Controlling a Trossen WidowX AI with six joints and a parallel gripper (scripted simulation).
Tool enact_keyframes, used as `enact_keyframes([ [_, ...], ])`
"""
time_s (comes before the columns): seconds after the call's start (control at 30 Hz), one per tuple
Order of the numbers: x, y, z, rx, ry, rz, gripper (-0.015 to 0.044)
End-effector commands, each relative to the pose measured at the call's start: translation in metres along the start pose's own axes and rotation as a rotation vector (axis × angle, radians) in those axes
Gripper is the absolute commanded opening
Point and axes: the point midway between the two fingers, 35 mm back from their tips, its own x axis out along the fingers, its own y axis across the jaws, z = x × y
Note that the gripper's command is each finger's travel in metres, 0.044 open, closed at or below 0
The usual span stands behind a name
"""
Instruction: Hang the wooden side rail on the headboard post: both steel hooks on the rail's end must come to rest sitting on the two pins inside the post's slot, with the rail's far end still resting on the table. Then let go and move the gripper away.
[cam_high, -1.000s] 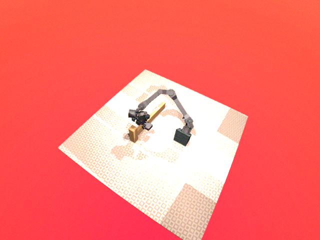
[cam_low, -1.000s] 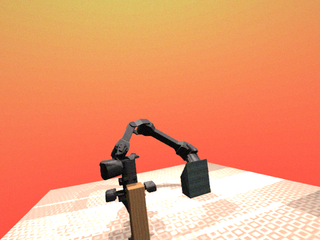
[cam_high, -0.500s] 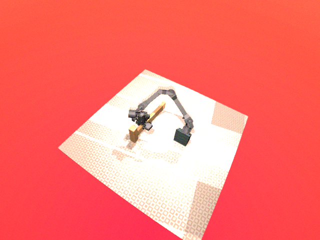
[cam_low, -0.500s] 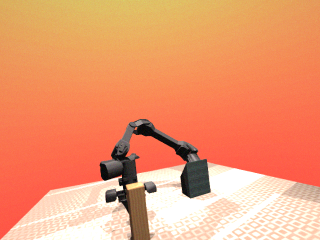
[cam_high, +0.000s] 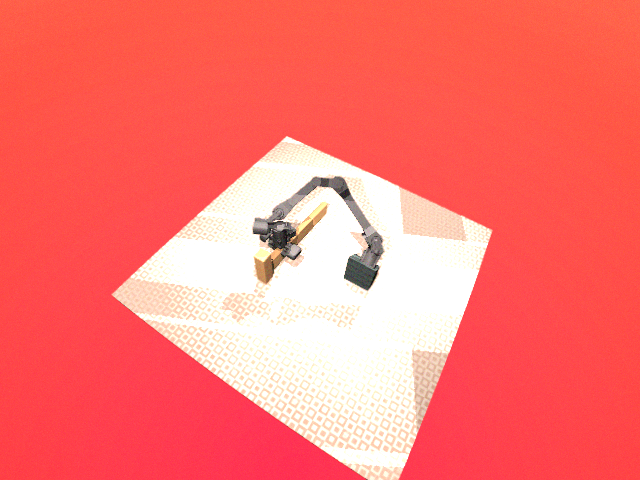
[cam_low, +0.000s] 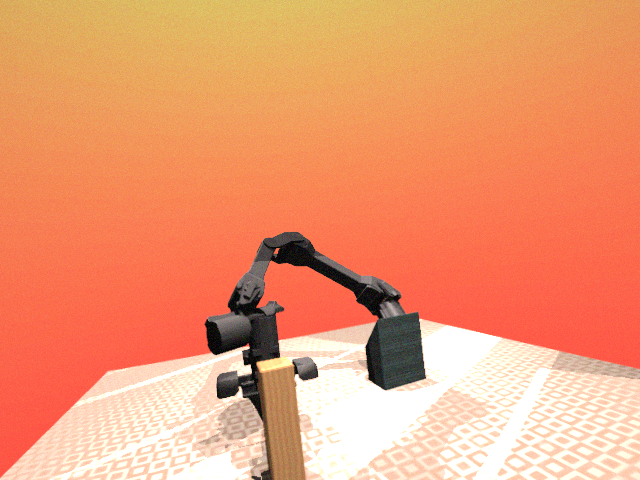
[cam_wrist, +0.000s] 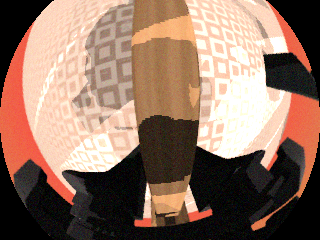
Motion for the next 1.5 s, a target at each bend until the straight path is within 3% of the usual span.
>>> enact_keyframes([
  [0.0,-0.0017,-0.0003,-0.0037,-0.005,0.014,0.002,0.0000],
  [1.47,0.0055,-0.0003,-0.0037,-0.005,0.013,0.002,0.0000],
])
